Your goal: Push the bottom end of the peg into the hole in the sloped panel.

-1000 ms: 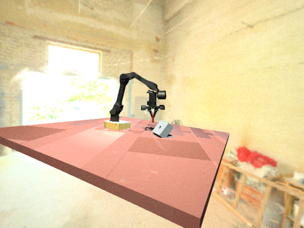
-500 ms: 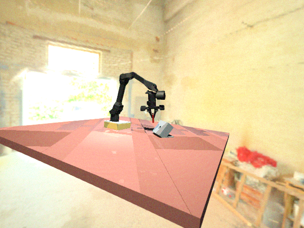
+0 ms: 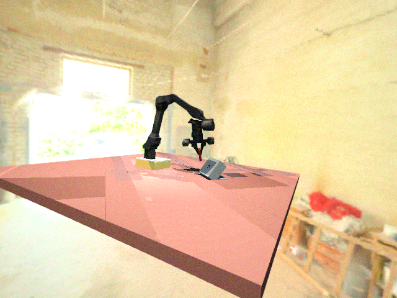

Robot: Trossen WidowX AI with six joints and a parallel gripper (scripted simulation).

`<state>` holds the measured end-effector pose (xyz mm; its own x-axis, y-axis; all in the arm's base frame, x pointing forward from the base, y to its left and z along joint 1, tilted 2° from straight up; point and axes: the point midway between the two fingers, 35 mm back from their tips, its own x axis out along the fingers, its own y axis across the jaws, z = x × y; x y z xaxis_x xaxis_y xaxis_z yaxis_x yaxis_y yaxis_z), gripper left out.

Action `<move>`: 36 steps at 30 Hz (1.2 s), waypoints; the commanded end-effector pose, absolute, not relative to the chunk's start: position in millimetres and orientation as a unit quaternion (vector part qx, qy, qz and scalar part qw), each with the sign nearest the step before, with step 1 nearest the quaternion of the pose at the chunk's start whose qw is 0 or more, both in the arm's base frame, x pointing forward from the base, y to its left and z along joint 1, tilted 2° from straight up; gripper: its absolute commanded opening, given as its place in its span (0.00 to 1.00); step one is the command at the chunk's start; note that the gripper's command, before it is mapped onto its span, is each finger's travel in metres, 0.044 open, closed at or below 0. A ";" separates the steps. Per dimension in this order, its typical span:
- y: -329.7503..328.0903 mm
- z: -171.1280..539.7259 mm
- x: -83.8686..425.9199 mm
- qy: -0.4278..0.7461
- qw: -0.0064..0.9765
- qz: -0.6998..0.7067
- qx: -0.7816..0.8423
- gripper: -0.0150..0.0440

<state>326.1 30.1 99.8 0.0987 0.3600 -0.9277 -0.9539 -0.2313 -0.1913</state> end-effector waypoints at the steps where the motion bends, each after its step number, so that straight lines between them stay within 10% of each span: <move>1: 26.3 97.6 326.0 0.293 0.554 0.602 -0.495 0.25; 36: -11.5 96.9 331.7 0.273 0.638 0.567 -0.444 0.25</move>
